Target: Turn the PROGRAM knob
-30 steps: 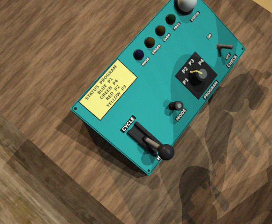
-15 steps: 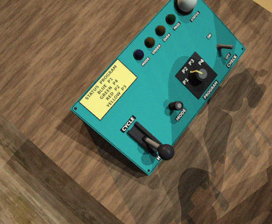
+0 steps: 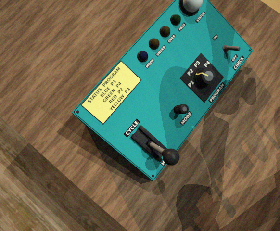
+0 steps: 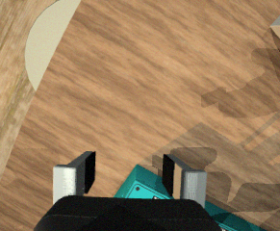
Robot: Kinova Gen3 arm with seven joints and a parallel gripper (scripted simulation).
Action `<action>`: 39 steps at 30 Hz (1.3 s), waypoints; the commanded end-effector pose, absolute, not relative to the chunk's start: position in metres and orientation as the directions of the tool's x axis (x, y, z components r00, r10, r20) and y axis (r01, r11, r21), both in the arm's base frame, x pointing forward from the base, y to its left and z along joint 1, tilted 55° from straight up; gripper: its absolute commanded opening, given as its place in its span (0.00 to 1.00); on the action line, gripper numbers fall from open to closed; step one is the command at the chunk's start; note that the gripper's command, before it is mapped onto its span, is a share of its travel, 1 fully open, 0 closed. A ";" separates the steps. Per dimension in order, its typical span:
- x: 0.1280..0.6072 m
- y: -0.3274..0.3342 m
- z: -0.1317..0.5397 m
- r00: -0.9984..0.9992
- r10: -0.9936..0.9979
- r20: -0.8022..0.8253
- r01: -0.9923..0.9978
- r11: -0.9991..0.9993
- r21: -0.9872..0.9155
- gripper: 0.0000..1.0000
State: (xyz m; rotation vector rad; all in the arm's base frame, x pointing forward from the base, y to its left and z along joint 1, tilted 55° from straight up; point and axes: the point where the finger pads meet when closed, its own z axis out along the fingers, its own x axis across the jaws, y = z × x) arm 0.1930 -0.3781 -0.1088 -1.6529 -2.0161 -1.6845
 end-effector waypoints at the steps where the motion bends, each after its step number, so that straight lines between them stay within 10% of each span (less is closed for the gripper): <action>1: 0.206 -0.373 -0.085 -0.507 0.682 0.527 0.654 -0.095 0.751 1.00; 20: 0.308 -0.299 0.061 -0.806 0.509 -0.304 -0.042 0.463 0.886 1.00; 39: 0.331 -0.160 0.208 -0.413 -0.186 -0.891 -0.710 0.679 0.187 1.00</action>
